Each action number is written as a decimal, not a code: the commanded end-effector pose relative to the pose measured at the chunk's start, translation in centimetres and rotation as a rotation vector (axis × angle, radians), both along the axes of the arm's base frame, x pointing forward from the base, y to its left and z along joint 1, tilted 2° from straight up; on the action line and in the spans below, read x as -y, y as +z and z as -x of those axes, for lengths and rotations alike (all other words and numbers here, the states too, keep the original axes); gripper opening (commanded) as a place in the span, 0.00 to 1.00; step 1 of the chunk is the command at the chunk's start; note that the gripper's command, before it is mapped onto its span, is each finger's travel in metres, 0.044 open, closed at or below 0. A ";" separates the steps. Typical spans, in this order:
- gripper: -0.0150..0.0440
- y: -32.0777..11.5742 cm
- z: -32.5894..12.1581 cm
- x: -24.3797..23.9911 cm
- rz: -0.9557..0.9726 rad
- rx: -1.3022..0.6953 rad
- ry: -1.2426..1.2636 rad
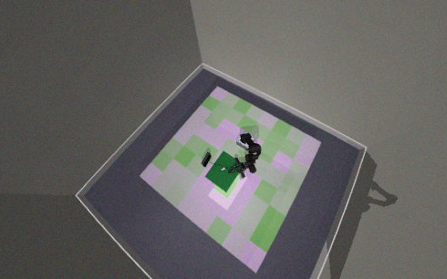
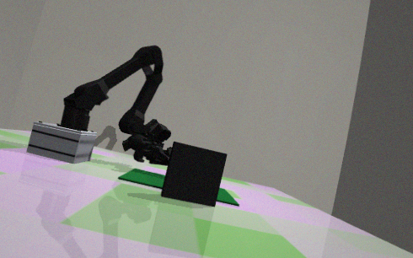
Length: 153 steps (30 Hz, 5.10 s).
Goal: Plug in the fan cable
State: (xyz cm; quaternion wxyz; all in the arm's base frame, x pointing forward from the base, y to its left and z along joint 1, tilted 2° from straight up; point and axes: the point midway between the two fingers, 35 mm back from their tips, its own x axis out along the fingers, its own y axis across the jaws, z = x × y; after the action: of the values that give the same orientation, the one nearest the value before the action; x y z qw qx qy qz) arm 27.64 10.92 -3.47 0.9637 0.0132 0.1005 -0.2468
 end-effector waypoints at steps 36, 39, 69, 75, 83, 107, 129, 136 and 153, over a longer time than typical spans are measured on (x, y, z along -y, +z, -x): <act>0.25 -1.6 0.1 0.0 0.001 -0.001 0.000; 0.25 -1.6 0.1 0.0 0.001 -0.001 0.000; 0.39 -1.6 0.0 0.0 0.000 0.000 0.000; 0.49 -1.6 0.0 0.0 0.000 0.000 0.000; 0.49 -1.6 0.0 0.0 0.000 0.000 0.000; 0.49 -2.5 0.9 -1.1 -0.021 -0.029 0.009; 0.49 -2.5 3.5 -2.8 -0.040 -0.067 0.007; 0.49 -1.8 4.4 -3.2 -0.039 -0.068 0.003; 0.49 1.2 6.5 -3.8 -0.023 -0.045 -0.004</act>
State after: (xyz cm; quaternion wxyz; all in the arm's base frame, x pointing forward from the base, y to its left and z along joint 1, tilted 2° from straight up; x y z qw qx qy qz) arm 21.53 14.32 -3.14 0.9602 0.0129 0.1289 -0.2476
